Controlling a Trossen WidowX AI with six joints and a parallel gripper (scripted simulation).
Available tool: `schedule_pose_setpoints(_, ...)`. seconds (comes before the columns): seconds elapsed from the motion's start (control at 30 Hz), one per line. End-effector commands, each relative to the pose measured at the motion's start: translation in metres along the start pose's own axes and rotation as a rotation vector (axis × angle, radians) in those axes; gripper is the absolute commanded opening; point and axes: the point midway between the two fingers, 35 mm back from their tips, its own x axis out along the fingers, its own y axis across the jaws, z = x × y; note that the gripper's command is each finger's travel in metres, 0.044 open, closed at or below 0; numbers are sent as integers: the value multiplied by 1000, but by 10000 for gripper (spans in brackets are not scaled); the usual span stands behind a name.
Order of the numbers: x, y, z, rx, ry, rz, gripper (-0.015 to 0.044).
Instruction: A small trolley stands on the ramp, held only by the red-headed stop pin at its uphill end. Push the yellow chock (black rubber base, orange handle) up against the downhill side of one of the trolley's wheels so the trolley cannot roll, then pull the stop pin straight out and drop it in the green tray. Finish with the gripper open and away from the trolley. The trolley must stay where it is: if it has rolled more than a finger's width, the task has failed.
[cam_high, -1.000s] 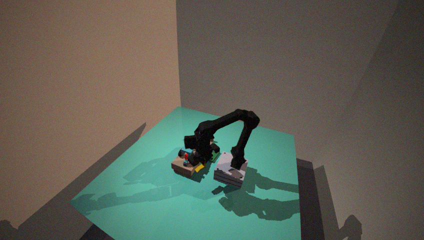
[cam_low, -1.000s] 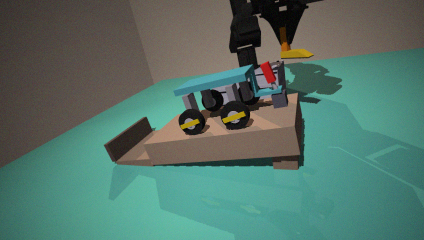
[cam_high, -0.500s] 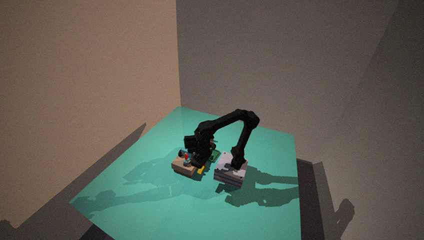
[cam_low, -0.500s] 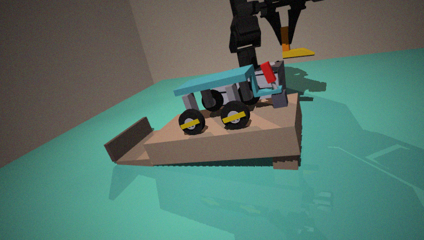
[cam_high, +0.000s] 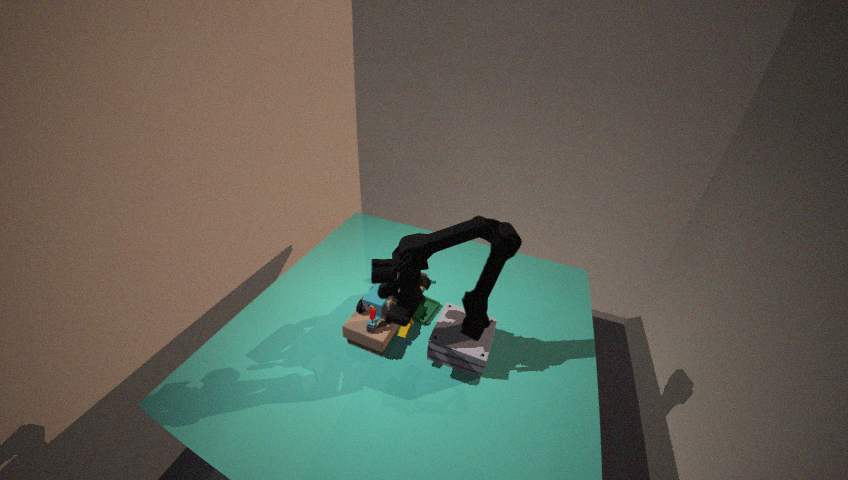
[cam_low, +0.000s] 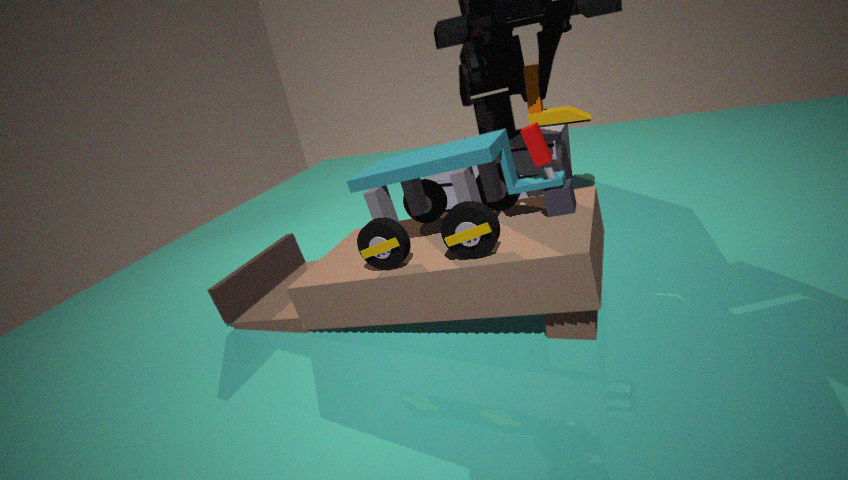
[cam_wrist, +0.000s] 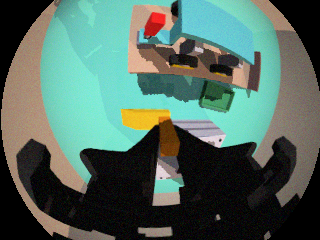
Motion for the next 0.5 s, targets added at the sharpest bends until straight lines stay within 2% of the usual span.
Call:
schedule_pose_setpoints(0.0, 1, -15, 3, -8, -9, 0, 0)
schedule_pose_setpoints(0.47, 5, -63, 17, -8, -10, -3, 0)
